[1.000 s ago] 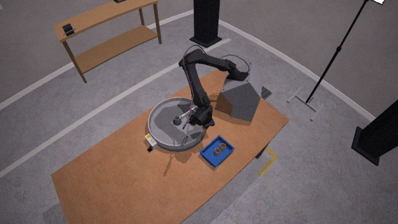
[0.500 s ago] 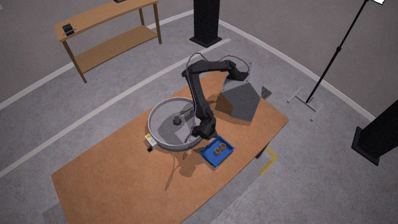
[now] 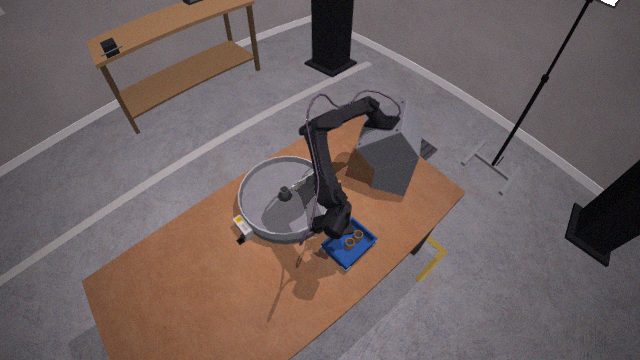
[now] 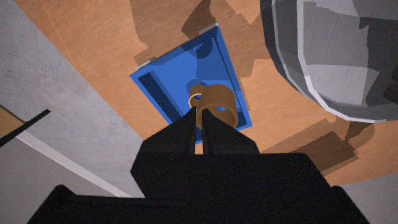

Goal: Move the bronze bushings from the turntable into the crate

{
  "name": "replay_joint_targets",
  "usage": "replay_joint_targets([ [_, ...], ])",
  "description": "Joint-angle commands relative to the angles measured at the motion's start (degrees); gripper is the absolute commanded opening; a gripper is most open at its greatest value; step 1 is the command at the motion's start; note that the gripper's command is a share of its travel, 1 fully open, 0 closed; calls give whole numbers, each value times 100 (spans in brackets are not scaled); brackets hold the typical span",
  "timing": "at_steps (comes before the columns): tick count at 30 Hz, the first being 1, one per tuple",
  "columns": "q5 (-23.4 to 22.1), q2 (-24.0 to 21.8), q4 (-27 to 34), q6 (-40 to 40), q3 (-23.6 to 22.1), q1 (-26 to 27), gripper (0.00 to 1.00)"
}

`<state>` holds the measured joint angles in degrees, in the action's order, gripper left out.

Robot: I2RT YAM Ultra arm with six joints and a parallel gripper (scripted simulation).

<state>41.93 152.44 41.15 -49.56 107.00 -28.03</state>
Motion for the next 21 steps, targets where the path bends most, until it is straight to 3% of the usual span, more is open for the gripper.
replay_joint_targets([
  [1,104,159,400,-174,480,-319,0],
  [6,106,468,691,-255,1022,-373,0],
  [21,107,954,1174,-372,1898,-444,0],
])
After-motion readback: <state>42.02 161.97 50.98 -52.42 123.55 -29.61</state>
